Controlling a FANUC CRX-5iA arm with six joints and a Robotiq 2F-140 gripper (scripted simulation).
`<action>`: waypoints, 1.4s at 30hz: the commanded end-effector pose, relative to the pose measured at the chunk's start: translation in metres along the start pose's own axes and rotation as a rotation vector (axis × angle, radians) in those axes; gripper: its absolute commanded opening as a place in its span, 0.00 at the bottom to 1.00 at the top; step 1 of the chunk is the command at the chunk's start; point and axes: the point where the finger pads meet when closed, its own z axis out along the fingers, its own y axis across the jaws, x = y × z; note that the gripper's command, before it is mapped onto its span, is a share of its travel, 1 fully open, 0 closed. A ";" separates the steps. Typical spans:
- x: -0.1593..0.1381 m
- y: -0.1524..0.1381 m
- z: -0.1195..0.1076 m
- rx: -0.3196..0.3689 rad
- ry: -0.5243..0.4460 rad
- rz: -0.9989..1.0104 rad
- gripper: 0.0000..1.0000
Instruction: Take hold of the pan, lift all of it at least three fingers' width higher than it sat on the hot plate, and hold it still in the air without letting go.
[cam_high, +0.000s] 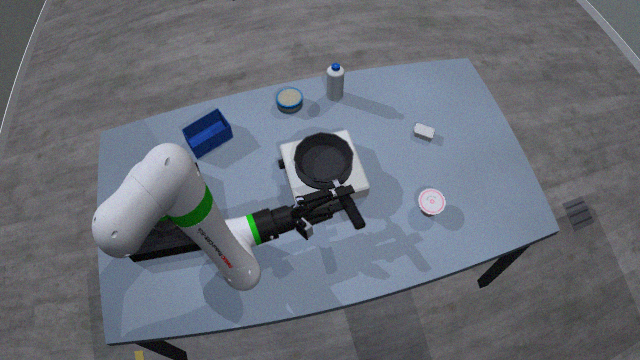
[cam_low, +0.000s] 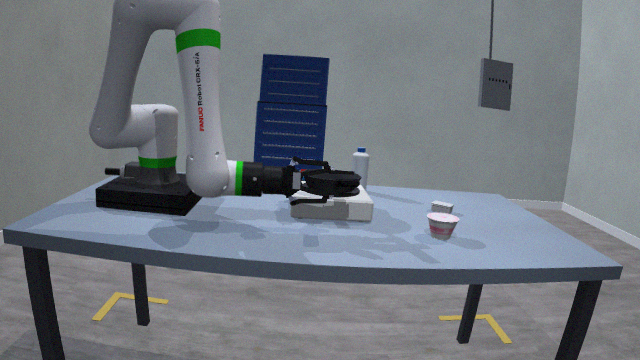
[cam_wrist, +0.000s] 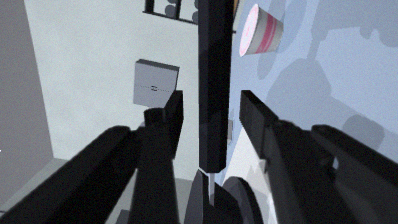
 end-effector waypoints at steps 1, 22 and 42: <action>0.000 -0.001 0.002 0.001 0.000 -0.001 0.41; 0.000 -0.001 0.003 0.001 0.000 -0.001 0.41; 0.000 -0.001 0.003 0.001 0.000 -0.001 0.10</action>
